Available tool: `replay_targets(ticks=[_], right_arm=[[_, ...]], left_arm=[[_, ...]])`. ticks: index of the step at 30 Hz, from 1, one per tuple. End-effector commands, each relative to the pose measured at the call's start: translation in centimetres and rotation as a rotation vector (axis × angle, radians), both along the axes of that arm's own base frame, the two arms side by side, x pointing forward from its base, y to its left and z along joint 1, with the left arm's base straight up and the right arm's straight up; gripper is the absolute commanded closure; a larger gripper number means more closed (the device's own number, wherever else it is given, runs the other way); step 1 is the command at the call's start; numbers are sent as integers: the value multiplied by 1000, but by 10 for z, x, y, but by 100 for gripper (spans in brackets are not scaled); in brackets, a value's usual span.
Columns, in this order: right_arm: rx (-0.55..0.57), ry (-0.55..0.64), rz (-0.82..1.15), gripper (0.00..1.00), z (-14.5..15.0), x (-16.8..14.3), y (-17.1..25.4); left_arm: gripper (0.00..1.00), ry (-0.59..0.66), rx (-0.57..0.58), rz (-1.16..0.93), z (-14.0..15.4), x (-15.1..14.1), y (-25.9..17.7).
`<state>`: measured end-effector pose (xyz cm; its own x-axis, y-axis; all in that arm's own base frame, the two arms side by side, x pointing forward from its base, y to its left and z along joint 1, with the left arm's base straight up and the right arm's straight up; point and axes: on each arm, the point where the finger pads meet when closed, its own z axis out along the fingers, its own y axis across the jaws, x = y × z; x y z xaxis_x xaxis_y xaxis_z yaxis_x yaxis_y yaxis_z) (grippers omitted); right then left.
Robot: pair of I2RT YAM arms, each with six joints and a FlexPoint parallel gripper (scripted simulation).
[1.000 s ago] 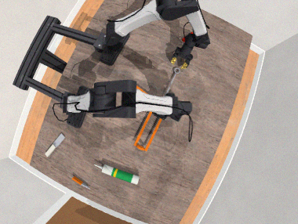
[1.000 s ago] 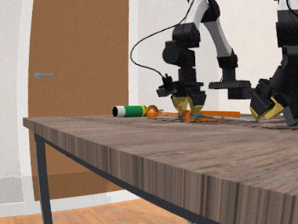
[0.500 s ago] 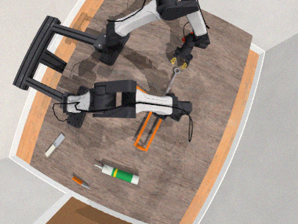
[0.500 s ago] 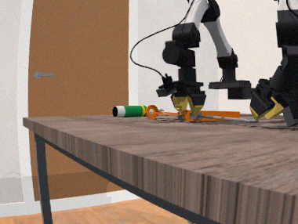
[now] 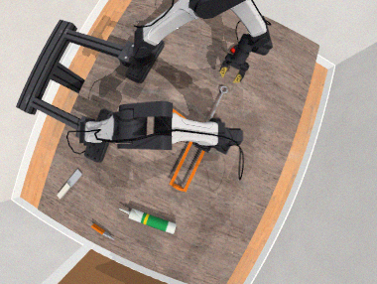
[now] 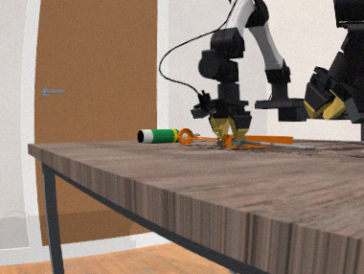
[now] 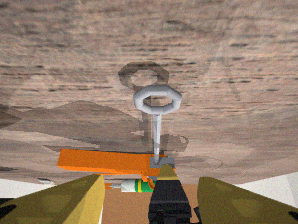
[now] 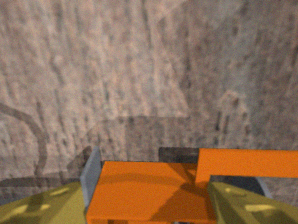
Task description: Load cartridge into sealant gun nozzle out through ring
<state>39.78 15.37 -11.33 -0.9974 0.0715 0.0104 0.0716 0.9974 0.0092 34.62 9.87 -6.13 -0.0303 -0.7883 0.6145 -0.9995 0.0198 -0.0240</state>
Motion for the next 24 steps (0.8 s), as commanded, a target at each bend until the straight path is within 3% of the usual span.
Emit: replay_targets(ticks=[1, 14, 15, 24], right_arm=[[-31, 12, 26, 97, -11, -3, -3], [-31, 12, 26, 97, -11, -3, -3], [-31, 12, 26, 22, -11, -3, -3], [-29, 8, 12, 22, -5, 2, -8]], left_arm=[[48, 17, -12, -1, -17, -6, -6], [48, 49, -31, -2, -9, -5, -7], [48, 57, -36, -3, -12, -6, -8], [48, 46, -29, -3, -10, -5, -7]])
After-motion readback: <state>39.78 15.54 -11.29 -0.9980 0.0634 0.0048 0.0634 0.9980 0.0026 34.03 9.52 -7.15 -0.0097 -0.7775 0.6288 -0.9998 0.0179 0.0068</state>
